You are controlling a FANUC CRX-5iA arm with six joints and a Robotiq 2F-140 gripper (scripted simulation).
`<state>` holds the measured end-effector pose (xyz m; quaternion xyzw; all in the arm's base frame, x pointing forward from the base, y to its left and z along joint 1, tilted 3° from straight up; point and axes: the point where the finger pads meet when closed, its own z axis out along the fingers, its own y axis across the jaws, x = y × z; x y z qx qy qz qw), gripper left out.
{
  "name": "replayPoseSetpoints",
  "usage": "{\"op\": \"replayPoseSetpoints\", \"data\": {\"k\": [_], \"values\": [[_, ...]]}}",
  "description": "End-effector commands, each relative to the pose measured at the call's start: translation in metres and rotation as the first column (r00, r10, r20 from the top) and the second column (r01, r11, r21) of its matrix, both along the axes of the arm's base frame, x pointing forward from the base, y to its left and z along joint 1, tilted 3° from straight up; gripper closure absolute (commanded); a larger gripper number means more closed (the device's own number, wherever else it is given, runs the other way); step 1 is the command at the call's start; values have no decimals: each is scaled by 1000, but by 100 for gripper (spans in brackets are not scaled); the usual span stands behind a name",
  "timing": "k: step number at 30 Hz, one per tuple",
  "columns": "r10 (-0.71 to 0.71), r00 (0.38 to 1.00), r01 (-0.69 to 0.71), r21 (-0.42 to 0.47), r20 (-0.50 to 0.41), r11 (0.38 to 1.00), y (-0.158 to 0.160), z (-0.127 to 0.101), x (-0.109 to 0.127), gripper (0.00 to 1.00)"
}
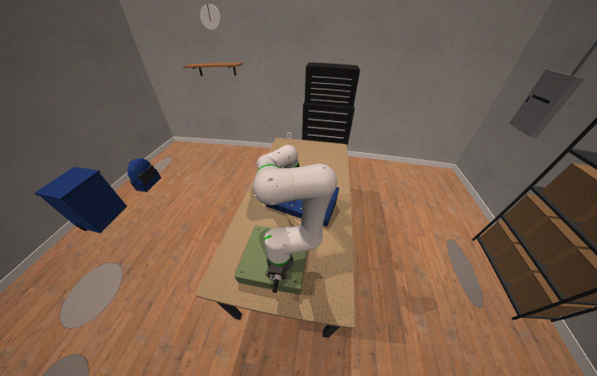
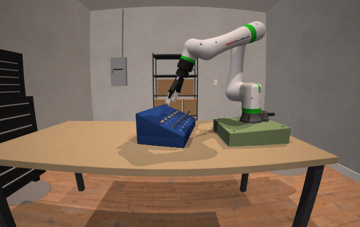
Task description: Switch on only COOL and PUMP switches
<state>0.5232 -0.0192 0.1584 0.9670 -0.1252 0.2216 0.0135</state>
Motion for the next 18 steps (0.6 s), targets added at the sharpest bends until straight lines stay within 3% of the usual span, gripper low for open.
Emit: {"op": "replayPoseSetpoints", "data": {"k": [1, 18], "values": [[0, 1000, 0, 0, 0, 1000, 0, 0, 0, 0], [0, 1000, 0, 0, 0, 1000, -10, 0, -2, 0]]}}
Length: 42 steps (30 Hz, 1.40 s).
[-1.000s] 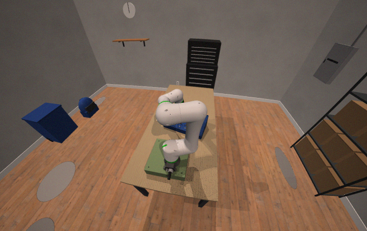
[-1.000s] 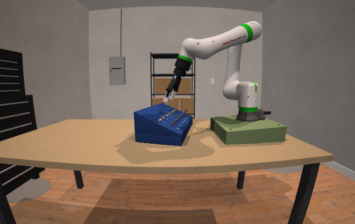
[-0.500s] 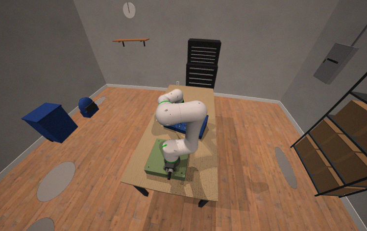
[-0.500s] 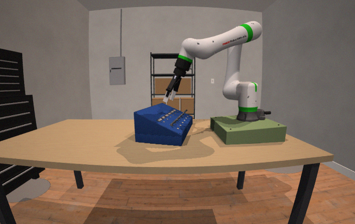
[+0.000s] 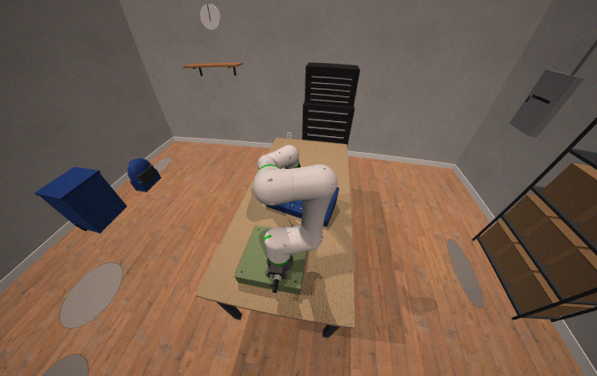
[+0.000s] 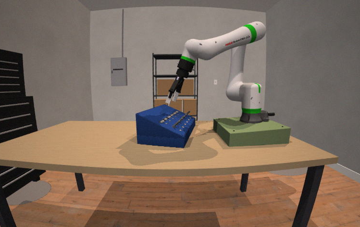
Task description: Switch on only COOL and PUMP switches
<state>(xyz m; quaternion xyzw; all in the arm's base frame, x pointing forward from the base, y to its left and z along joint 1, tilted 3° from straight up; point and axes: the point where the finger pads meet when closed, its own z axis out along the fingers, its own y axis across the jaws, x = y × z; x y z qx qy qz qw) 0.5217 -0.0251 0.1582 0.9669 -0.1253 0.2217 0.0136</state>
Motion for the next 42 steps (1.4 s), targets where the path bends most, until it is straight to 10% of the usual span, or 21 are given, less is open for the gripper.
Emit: {"op": "replayPoseSetpoints", "data": {"k": [1, 42], "values": [[0, 1000, 0, 0, 0, 1000, -7, 0, -2, 0], [0, 1000, 0, 0, 0, 1000, -64, -2, -16, 0]]}}
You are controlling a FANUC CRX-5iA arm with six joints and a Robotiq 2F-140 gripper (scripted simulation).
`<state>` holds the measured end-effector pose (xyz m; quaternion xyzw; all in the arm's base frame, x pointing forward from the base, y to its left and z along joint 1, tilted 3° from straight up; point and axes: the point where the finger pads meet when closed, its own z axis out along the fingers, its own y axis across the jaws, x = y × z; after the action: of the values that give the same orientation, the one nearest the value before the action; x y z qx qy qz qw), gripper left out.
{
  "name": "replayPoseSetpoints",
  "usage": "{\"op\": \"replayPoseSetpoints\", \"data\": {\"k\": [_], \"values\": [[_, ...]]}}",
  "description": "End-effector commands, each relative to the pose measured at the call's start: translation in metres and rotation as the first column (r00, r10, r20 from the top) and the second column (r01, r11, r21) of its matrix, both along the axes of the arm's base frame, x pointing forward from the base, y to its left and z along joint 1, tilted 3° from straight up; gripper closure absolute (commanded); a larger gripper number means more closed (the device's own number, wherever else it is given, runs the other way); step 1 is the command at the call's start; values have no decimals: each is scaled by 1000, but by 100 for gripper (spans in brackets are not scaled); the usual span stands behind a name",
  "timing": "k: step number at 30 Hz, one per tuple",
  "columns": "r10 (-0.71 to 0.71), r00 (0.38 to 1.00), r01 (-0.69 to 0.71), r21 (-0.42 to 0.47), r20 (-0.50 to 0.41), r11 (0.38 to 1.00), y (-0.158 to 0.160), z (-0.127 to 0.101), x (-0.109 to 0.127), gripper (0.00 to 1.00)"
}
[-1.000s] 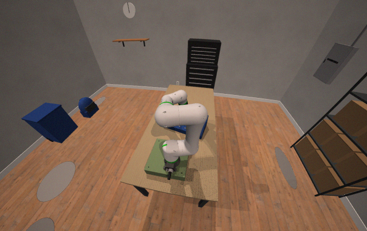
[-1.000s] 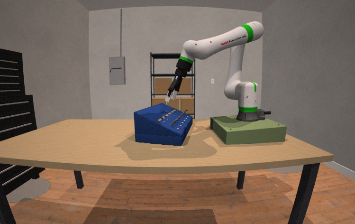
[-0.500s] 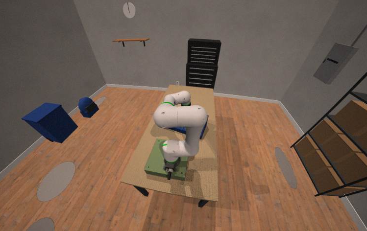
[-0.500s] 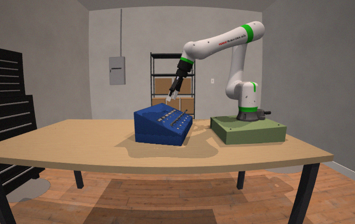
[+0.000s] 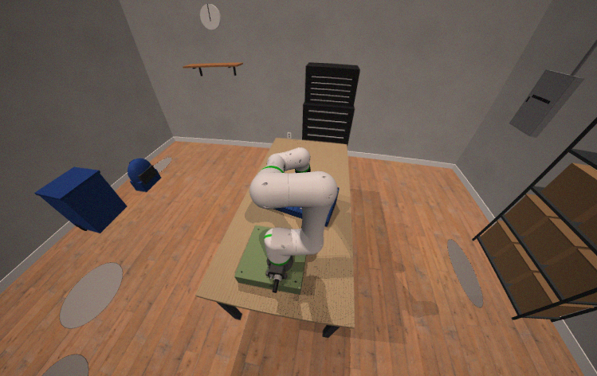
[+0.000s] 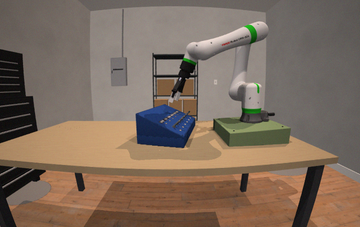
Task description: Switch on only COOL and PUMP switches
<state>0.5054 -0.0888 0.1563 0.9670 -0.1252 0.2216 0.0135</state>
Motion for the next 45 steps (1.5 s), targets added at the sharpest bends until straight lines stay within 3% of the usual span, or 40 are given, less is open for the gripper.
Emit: {"op": "replayPoseSetpoints", "data": {"k": [1, 34, 45], "values": [[0, 1000, 0, 0, 0, 1000, 0, 0, 0, 0], [0, 1000, 0, 0, 0, 1000, 0, 0, 0, 0], [0, 1000, 0, 0, 0, 1000, -15, 0, -4, 0]]}}
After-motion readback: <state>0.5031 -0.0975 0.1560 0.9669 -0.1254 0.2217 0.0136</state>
